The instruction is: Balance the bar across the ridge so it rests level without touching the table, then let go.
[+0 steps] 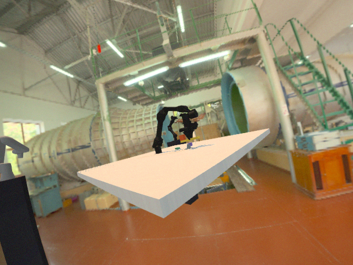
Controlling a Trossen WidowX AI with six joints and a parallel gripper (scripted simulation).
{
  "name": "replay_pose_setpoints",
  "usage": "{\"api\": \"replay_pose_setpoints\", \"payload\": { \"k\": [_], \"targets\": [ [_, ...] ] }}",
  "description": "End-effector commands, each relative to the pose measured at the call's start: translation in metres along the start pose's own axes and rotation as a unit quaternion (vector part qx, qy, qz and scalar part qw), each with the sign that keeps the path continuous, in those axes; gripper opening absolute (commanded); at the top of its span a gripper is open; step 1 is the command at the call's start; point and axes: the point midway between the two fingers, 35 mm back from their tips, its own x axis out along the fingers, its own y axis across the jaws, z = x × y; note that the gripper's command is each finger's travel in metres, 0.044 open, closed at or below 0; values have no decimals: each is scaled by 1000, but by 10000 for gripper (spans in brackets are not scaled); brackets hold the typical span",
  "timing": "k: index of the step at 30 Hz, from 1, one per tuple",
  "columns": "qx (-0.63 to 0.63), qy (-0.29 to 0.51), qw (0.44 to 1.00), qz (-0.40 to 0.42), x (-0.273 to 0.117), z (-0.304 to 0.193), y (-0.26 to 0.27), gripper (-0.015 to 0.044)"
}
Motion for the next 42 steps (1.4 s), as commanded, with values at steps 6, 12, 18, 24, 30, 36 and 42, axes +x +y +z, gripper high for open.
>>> {"api": "replay_pose_setpoints", "payload": {
  "k": [6, 12, 18, 24, 30, 36, 42],
  "targets": [
    [-1, 2, 1000, 1, 15, -3, 1, 0],
    [-1, 2, 1000, 1, 15, -2, 1, 0],
    [-1, 2, 1000, 1, 14, -2, 1, 0],
    [-1, 2, 1000, 1, 14, -2, 1, 0],
    [-1, 2, 1000, 1, 15, -2, 1, 0],
    [-1, 2, 1000, 1, 15, -3, 1, 0],
    [-1, 2, 1000, 1, 16, -3, 1, 0]
  ]
}}
